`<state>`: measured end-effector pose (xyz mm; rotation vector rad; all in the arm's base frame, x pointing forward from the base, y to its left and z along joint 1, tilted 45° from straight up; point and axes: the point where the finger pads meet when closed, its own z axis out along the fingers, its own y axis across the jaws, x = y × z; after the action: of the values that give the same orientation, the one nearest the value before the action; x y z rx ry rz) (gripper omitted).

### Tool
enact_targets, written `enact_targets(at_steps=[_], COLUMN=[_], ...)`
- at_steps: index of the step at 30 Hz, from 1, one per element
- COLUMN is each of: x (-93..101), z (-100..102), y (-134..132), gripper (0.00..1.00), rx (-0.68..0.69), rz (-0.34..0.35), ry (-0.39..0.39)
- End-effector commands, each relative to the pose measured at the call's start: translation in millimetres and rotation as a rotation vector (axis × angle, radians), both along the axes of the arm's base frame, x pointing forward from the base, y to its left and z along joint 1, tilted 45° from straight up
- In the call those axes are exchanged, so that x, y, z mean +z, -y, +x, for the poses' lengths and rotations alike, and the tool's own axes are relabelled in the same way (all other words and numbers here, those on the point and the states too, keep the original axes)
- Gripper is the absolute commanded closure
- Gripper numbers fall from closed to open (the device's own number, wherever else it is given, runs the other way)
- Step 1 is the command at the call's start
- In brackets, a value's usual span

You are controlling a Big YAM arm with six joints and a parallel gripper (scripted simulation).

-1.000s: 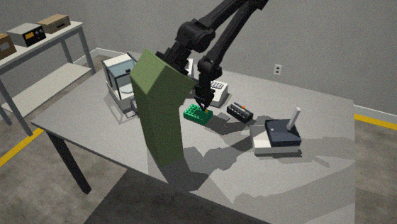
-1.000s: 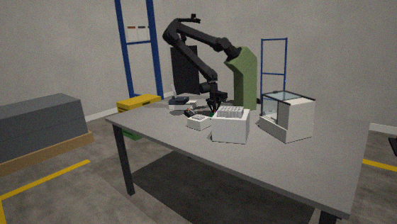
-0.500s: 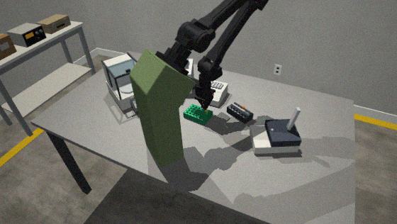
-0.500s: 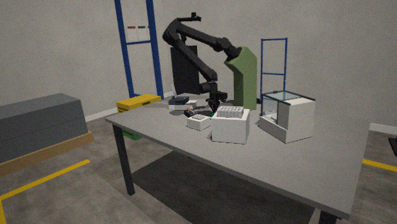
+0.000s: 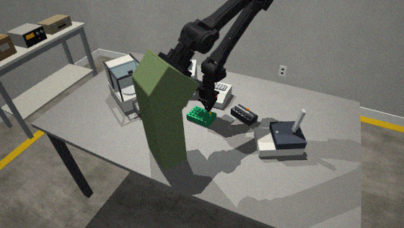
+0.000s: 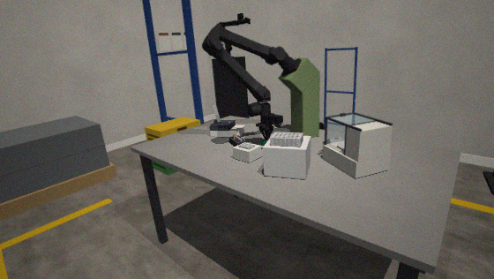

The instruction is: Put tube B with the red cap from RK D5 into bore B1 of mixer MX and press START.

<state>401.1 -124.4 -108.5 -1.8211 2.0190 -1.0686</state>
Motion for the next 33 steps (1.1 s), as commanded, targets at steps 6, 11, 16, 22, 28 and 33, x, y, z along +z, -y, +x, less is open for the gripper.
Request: enact_targets(at_steps=[6, 11, 16, 22, 28, 33], x=[-1.4, 2.5, 5.3, 5.7, 6.1, 6.8], z=[-8.8, -12.2, -16.4, -18.7, -22.0, -24.5], y=[-2.4, -3.4, -7.7, -8.8, -11.3, -12.8], gripper=[0.91, 0.91, 0.91, 0.91, 0.91, 0.91], rx=[0.004, 0.009, 0.012, 0.009, 0.007, 0.007], rz=[0.003, -0.001, 0.001, 0.004, 0.008, 0.01], ry=[-0.008, -0.003, -0.003, -0.007, -0.014, -0.019])
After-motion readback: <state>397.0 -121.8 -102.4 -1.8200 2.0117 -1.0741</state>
